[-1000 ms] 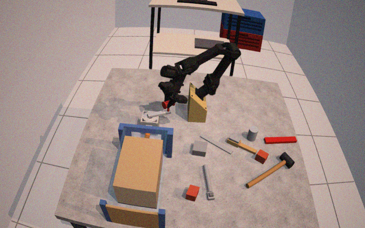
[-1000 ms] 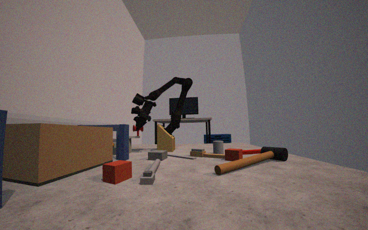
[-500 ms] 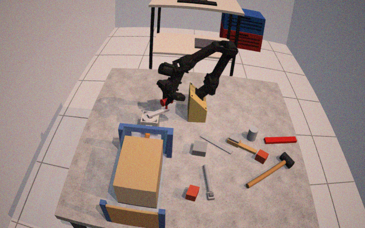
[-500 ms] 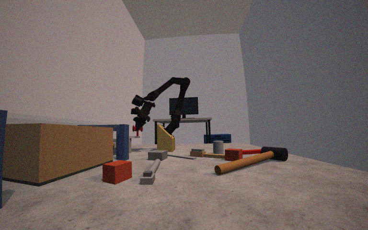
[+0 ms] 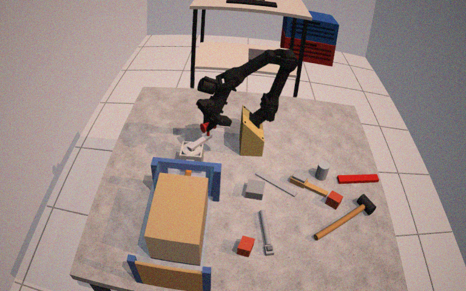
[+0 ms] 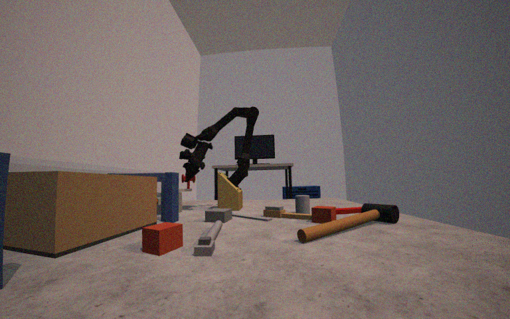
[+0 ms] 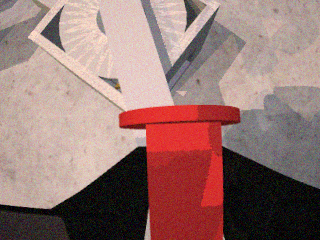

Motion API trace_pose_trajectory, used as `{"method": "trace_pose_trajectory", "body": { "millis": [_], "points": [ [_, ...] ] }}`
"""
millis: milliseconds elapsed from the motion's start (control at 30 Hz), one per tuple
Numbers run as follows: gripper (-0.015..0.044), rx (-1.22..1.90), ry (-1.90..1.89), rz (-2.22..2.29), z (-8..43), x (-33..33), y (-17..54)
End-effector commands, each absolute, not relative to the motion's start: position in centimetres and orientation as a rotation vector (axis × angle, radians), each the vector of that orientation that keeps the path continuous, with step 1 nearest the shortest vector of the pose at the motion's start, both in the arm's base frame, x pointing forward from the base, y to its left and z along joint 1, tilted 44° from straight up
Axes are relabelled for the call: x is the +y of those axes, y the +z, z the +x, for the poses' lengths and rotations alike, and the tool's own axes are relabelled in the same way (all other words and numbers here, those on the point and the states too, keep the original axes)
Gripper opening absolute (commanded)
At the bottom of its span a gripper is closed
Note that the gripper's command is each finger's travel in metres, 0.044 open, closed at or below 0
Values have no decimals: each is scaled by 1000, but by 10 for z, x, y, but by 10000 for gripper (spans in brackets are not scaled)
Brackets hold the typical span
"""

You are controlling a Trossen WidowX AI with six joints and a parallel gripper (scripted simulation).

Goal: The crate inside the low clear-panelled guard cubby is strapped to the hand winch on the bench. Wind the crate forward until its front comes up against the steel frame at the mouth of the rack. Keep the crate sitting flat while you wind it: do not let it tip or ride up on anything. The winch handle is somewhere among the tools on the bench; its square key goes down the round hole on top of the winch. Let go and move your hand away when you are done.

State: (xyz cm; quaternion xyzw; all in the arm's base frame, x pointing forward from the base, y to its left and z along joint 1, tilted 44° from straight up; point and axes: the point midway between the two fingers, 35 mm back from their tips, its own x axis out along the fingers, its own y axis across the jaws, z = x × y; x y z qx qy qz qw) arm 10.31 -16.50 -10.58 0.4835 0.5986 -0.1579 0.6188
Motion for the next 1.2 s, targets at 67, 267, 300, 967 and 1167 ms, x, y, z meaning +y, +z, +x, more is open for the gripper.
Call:
{"method": "trace_pose_trajectory", "body": {
  "millis": [67, 267, 300, 967, 1167],
  "points": [
    [0, 1387, -364, 1090, 98, -174, -116],
    [0, 1387, -365, 1089, 95, -180, -121],
    [0, 1387, -365, 1089, 94, -181, -122],
    [0, 1387, -367, 1087, 87, -203, -141],
    [0, 1387, -368, 1086, 87, -210, -147]
  ]
}}
